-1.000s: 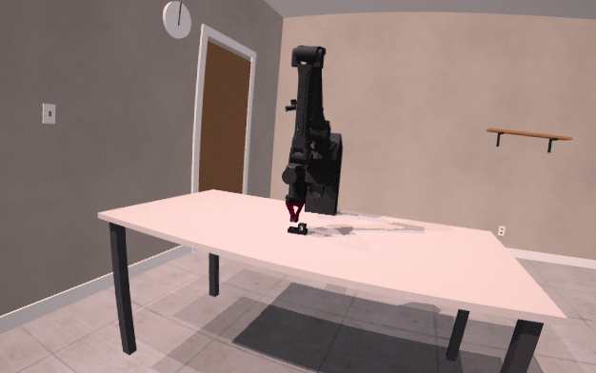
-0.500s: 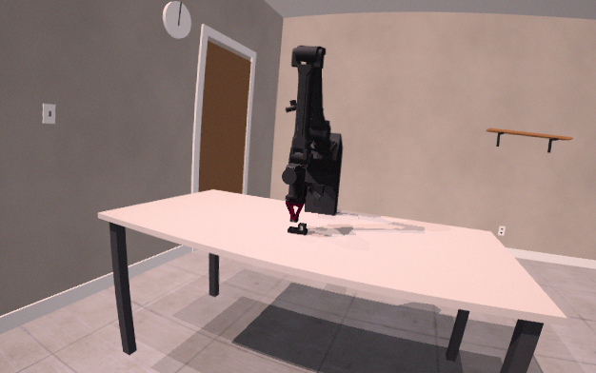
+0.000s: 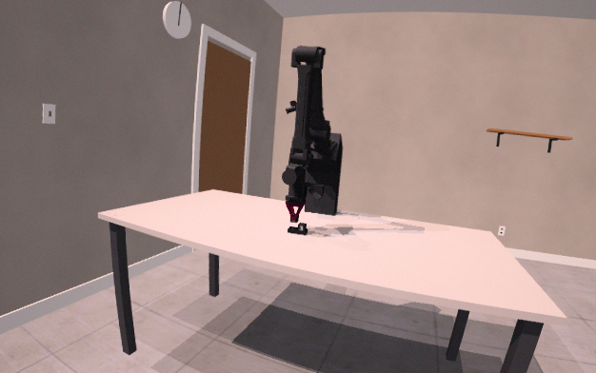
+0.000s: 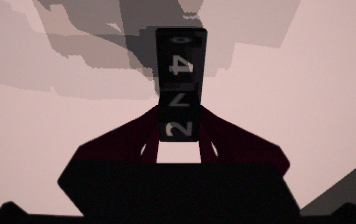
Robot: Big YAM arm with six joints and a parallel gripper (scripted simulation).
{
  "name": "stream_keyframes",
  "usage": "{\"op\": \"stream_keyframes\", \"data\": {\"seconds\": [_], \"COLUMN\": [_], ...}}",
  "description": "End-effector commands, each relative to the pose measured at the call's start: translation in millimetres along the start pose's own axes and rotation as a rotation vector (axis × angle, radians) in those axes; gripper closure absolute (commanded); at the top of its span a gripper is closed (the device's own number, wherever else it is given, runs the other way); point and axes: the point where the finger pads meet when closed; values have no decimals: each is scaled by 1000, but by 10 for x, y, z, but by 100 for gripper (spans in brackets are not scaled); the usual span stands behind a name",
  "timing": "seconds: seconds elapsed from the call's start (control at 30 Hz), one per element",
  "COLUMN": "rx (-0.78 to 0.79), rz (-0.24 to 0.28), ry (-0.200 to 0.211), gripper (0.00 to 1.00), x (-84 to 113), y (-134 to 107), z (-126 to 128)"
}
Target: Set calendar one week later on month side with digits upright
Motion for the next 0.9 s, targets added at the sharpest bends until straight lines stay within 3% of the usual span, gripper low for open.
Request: {"op": "stream_keyframes", "data": {"seconds": [0.0, 0.87], "rx": [-3, -3], "rz": [-13, -13], "ry": [-7, -9], "gripper": [75, 75], "x": [-33, -212], "y": [67, 70], "z": [-9, -19]}}
Point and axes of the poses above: the point where the finger pads meet when closed, its own x axis back along the fingers, its own z axis across the jaws, y = z × x, and after that the axes turned 12 degrees about -x, right-handed
